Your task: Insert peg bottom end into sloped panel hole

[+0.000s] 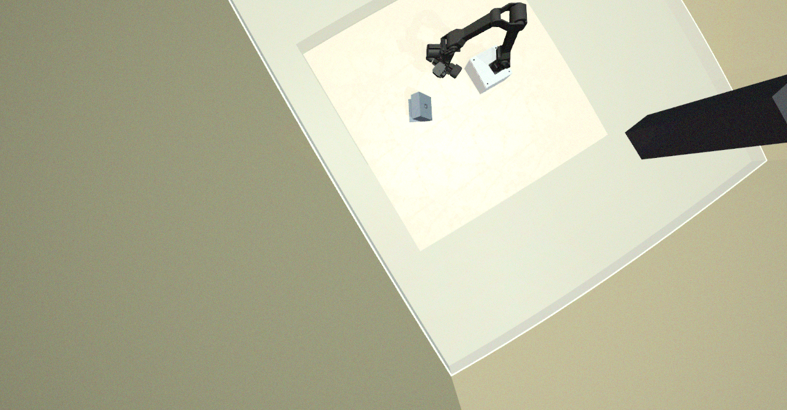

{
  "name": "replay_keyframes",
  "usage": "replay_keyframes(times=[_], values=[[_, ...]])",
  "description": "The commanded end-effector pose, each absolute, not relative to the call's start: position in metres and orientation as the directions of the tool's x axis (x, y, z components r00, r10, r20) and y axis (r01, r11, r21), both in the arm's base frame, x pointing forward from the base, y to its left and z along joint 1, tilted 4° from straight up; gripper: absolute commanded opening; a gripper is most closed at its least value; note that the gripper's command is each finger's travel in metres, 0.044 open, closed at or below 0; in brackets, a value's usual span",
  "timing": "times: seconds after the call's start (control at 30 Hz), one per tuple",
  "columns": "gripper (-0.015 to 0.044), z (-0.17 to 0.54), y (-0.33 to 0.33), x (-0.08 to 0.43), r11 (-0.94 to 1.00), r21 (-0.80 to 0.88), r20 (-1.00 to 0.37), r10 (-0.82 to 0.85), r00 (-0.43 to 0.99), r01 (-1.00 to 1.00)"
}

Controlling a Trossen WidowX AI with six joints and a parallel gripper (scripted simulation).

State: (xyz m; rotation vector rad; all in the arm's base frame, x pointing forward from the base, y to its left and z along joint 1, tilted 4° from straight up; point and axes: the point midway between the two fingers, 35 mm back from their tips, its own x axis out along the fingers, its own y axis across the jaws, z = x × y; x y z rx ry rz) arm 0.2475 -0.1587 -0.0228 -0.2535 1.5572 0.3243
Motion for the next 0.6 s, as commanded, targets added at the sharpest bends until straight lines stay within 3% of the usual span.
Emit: replay_keyframes(times=[0.0,0.03,0.4,0.57], values=[[0.0099,-0.023,-0.159,0.248,0.932,0.046,-0.999,0.043,-0.014,-0.359],[0.0073,-0.023,-0.159,0.248,0.932,0.046,-0.999,0.043,-0.014,-0.359],[0.0000,-0.022,-0.159,0.248,0.932,0.046,-0.999,0.044,-0.014,-0.359],[0.0000,-0.006,-0.161,0.250,0.932,0.047,-0.999,0.045,-0.014,-0.359]])
